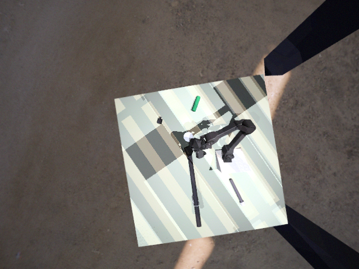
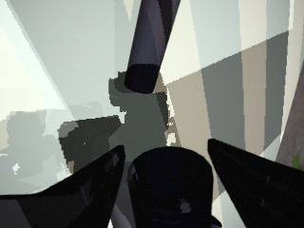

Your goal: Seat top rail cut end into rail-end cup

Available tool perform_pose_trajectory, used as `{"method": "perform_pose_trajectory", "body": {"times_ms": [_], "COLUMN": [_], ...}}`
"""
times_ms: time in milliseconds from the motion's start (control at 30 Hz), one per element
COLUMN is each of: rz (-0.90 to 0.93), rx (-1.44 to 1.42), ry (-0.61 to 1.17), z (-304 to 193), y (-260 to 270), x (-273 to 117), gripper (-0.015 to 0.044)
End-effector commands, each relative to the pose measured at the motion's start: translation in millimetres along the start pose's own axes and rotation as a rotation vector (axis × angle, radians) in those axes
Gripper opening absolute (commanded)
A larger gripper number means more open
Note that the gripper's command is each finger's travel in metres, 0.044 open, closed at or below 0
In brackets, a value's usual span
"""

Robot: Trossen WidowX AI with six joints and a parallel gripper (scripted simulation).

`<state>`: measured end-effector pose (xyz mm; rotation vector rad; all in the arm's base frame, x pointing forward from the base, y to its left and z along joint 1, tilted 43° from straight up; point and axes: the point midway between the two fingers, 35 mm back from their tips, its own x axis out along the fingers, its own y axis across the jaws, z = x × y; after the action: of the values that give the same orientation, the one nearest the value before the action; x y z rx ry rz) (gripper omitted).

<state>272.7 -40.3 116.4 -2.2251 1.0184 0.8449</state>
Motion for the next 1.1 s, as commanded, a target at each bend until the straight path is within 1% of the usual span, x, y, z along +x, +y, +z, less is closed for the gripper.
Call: {"method": "perform_pose_trajectory", "body": {"times_ms": [0,133,233,333,1067], "rz": [0.000,0.000,0.000,0.000,-0.001], "rx": [-0.006,-0.006,-0.006,0.013,0.136], "ry": [-0.003,-0.003,-0.003,0.008,0.079], "z": [0.9,0.9,0.9,0.8,-0.2], "y": [0.5,0.5,0.5,-1.3,-12.5], "x": [0.9,0.9,0.9,1.9,8.4], "gripper": [0.0204,0.0099,0.0079,0.0000,0.0000]}}
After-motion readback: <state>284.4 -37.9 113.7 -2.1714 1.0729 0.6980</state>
